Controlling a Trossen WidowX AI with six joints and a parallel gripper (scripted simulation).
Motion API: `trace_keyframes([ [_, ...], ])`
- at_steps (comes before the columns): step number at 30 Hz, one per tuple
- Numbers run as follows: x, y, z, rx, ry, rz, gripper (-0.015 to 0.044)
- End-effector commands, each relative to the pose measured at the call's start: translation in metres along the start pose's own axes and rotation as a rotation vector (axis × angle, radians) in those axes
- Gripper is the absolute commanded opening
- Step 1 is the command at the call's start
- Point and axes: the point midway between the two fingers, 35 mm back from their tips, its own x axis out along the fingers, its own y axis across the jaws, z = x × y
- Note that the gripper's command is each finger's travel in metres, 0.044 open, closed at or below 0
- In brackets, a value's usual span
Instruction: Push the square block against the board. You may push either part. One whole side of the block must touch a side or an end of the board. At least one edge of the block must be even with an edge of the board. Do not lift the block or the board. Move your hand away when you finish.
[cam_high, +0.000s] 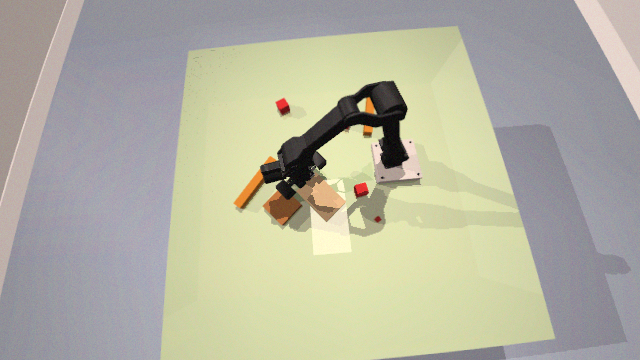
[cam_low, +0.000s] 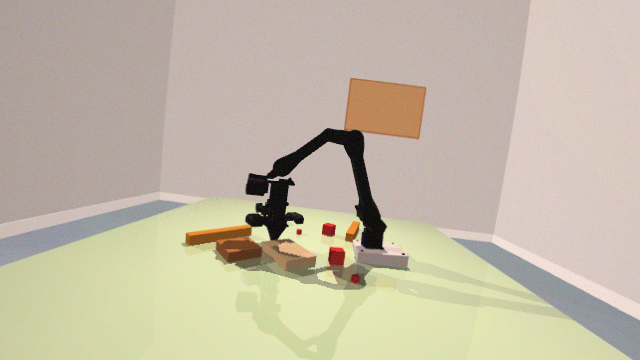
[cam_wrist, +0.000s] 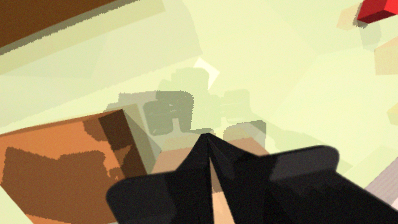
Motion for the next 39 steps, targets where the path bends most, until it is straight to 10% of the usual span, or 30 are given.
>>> trace_keyframes([
  [1, 0.002, -0.001, -0.007, 0.0, 0.01, -0.002, 0.0],
  [39, 0.002, -0.002, -0.029, 0.0, 0.012, -0.003, 0.0],
])
